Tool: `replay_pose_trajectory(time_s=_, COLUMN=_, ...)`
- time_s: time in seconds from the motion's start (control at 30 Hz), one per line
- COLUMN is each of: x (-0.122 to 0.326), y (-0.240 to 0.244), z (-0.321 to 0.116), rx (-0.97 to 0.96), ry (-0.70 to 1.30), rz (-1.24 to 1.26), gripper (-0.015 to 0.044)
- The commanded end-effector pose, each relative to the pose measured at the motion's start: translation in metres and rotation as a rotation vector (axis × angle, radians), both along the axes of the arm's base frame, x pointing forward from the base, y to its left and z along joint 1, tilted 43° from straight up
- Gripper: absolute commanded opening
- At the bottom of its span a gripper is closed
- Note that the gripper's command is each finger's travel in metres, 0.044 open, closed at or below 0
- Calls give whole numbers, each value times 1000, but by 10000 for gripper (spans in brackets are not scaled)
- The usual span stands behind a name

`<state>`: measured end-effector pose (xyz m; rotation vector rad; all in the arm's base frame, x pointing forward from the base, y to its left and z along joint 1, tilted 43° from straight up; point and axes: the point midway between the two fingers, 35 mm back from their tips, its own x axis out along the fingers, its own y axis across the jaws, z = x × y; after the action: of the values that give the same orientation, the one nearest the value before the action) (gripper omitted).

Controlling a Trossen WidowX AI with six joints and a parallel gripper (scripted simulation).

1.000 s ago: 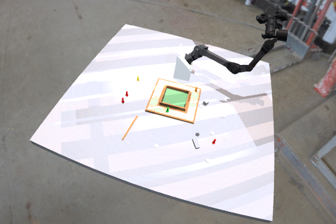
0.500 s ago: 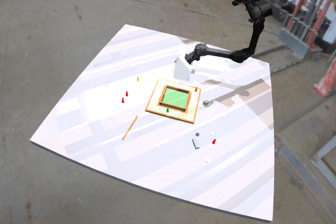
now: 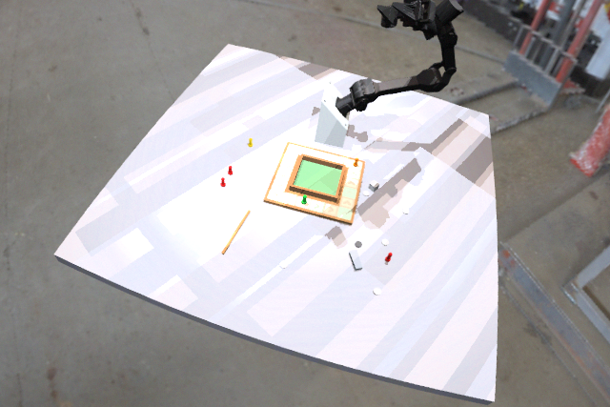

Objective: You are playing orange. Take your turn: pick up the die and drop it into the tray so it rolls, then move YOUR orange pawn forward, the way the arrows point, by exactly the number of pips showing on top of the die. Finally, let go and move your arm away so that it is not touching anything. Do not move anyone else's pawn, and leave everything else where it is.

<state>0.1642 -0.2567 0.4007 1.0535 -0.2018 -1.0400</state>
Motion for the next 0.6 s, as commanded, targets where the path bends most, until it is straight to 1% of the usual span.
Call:
replay_pose_trajectory(time_s=0.0, x=51, y=21, z=-42, rx=92, ry=76, rz=222, gripper=275)
replay_pose_trajectory(time_s=0.23, x=123, y=86, z=-115, rx=235, ry=210, rz=599, gripper=275)
replay_pose_trajectory(time_s=0.4, x=153, y=146, z=-162, rx=358, ry=293, rz=842, gripper=275)
replay_pose_trajectory(time_s=0.57, x=164, y=218, z=-207, rx=494, ry=394, rz=1083, gripper=275)
